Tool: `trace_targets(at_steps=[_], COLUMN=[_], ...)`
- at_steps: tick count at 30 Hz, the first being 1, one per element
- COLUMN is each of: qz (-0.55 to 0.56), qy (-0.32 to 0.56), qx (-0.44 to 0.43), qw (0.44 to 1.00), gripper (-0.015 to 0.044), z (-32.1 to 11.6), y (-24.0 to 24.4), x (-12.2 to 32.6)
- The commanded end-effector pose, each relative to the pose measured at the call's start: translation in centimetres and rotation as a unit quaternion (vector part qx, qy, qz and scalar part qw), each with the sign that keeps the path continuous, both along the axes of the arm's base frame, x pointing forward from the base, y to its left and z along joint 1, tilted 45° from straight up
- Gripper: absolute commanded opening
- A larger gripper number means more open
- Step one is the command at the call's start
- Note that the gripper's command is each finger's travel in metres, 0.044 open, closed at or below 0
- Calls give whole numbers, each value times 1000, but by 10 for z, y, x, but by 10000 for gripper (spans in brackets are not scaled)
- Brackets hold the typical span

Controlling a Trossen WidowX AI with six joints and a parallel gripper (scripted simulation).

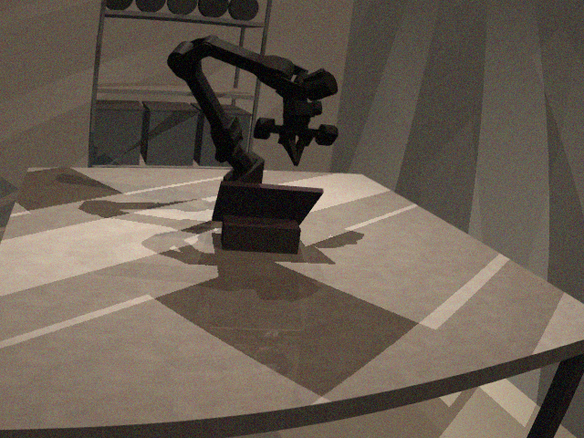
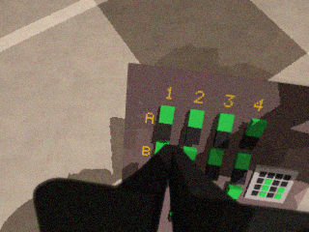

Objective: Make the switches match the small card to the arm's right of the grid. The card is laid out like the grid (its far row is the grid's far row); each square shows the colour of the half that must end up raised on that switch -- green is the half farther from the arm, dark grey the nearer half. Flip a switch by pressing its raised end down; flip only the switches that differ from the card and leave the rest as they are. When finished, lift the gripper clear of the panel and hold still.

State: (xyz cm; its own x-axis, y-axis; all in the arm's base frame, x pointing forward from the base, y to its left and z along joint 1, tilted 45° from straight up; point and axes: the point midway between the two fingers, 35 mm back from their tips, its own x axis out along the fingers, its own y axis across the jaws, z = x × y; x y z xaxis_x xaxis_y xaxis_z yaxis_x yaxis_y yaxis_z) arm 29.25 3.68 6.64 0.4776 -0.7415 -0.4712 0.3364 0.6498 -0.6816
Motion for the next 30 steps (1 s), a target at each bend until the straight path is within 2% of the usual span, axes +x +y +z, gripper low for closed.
trace_targets(at_steps=[1, 8, 15, 20, 30], qz=[-2, -1, -2, -10, -10], qy=[-4, -4, -3, 4, 4], qx=[0, -4, -3, 0, 0], qw=[1000, 1000, 1000, 1000, 1000], gripper=[0, 0, 0, 0, 0], z=[24, 57, 56, 42, 42], y=[-17, -51, -53, -78, -78], x=[-8, -29, -28, -11, -11])
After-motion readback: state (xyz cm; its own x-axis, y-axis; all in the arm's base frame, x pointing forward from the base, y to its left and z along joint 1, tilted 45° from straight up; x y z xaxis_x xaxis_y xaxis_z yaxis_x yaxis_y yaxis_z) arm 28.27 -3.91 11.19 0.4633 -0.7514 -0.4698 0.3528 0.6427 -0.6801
